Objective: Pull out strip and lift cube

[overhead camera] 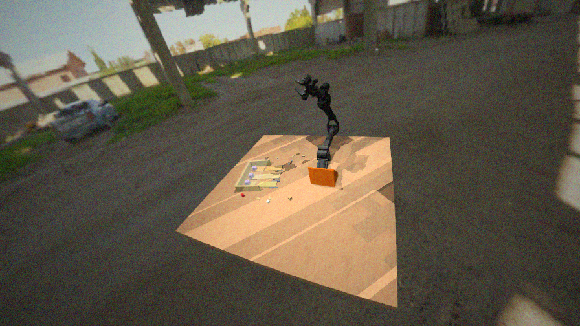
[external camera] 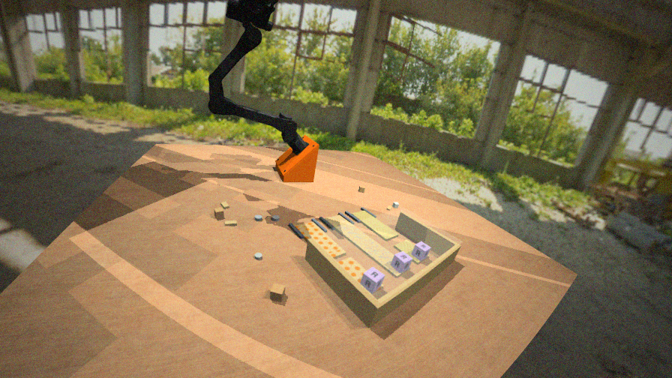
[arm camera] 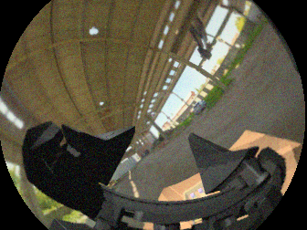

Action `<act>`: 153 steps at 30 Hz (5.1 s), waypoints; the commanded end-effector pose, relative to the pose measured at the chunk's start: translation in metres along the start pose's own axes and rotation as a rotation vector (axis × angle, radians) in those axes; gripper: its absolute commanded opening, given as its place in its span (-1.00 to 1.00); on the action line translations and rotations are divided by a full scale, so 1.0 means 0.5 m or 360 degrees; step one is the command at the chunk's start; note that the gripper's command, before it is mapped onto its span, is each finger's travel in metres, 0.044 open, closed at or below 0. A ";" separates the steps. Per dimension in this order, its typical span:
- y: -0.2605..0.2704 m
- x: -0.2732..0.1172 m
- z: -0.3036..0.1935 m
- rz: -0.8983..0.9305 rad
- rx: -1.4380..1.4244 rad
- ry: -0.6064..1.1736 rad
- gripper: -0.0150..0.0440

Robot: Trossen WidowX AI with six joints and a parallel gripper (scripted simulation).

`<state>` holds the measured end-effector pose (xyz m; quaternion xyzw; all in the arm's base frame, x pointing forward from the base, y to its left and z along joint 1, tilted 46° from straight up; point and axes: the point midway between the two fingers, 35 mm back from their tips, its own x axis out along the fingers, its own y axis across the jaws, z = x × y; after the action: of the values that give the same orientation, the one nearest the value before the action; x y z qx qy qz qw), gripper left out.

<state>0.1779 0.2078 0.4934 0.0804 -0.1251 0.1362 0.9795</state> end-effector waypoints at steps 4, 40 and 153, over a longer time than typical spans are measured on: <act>-0.015 0.075 -0.206 -0.0178 -0.0346 0.0221 0.86; -0.464 -0.029 -0.833 -0.0775 -0.1383 0.1540 0.86; -0.795 -0.068 -1.018 -0.1246 -0.1165 0.3061 -0.49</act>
<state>0.3738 -0.0797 -0.0509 -0.3177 0.6918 -0.2231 0.6089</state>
